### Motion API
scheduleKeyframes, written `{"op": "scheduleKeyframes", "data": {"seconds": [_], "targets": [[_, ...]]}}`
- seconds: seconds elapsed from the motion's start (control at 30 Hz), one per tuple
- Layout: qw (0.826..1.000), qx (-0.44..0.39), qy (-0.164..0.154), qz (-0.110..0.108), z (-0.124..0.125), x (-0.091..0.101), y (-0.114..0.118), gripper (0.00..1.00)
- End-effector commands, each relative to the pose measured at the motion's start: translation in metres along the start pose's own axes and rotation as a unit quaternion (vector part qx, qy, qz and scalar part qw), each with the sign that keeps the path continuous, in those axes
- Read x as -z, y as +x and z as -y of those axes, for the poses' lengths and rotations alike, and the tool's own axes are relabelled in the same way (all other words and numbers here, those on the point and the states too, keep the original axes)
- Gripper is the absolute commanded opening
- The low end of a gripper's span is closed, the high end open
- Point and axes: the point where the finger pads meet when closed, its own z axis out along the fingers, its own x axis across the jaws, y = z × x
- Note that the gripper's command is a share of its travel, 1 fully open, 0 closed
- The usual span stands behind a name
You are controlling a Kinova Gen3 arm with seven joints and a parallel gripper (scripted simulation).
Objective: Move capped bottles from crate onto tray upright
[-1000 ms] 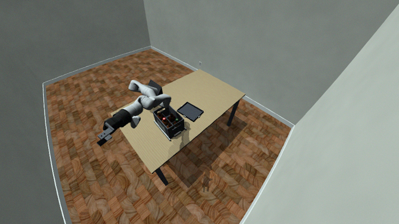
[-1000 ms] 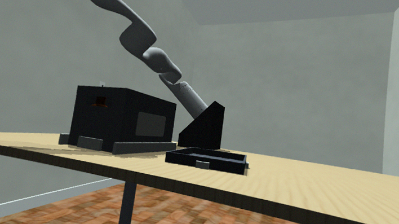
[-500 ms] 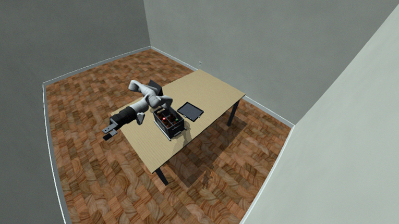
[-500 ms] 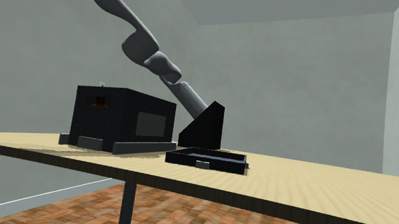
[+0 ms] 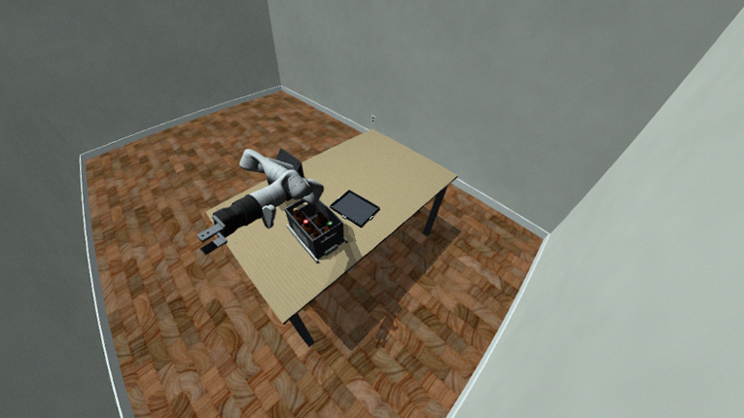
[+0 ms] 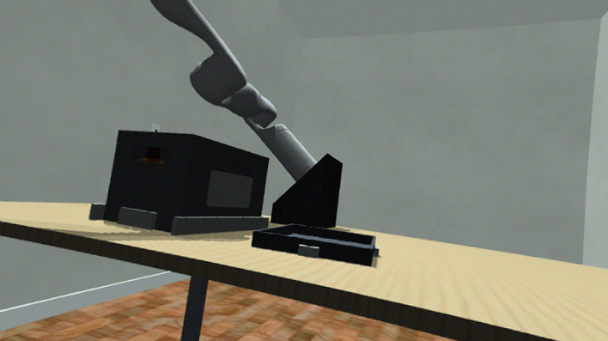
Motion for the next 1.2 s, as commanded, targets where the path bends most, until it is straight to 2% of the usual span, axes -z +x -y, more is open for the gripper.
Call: {"op": "scheduleKeyframes", "data": {"seconds": [0.0,0.07,0.17,0.63,0.73,1.17], "targets": [[1.000,-0.010,-0.011,0.013,0.002,0.011,-0.008,1.00],[0.999,-0.017,-0.019,0.020,-0.001,0.017,-0.012,1.00],[0.999,-0.020,-0.019,0.019,-0.005,0.014,-0.009,1.00],[0.992,-0.072,-0.072,0.070,-0.021,0.051,-0.033,1.00],[0.992,-0.071,-0.072,0.071,-0.023,0.047,-0.035,1.00],[0.979,-0.118,-0.121,0.117,-0.038,0.081,-0.057,1.00]]}}
